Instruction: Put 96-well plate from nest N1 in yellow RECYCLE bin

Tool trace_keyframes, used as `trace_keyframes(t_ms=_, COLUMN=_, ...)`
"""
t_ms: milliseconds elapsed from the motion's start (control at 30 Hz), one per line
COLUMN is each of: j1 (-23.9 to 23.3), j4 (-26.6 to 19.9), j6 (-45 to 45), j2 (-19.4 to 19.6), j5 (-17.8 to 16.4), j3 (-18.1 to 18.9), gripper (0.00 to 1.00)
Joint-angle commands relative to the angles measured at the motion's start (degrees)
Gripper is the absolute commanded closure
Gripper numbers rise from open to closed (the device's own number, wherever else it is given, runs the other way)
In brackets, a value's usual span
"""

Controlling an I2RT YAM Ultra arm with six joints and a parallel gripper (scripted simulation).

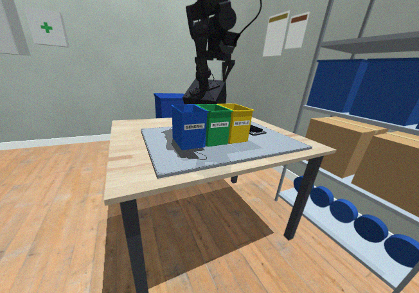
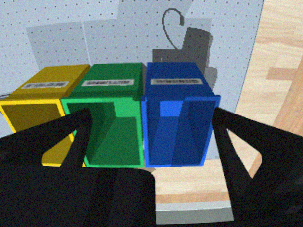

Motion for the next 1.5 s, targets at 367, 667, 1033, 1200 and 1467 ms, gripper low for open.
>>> trace_keyframes(t_ms=367, j1=8.19, j4=4.87, j6=8.41, j2=0.74, j5=2.01, j3=-6.76, gripper=0.0)
trace_keyframes(t_ms=667, j1=12.19, j4=7.21, j6=12.24, j2=1.52, j5=2.46, j3=-10.26, gripper=0.0)
trace_keyframes(t_ms=1033, j1=18.69, j4=10.6, j6=18.52, j2=3.9, j5=3.74, j3=-15.43, gripper=0.0)
trace_keyframes(t_ms=1200, j1=20.87, j4=11.81, j6=20.46, j2=4.11, j5=3.73, j3=-17.13, gripper=0.0)
trace_keyframes(t_ms=1467, j1=24.98, j4=13.45, j6=24.26, j2=5.14, j5=4.46, j3=-19.39, gripper=0.0)
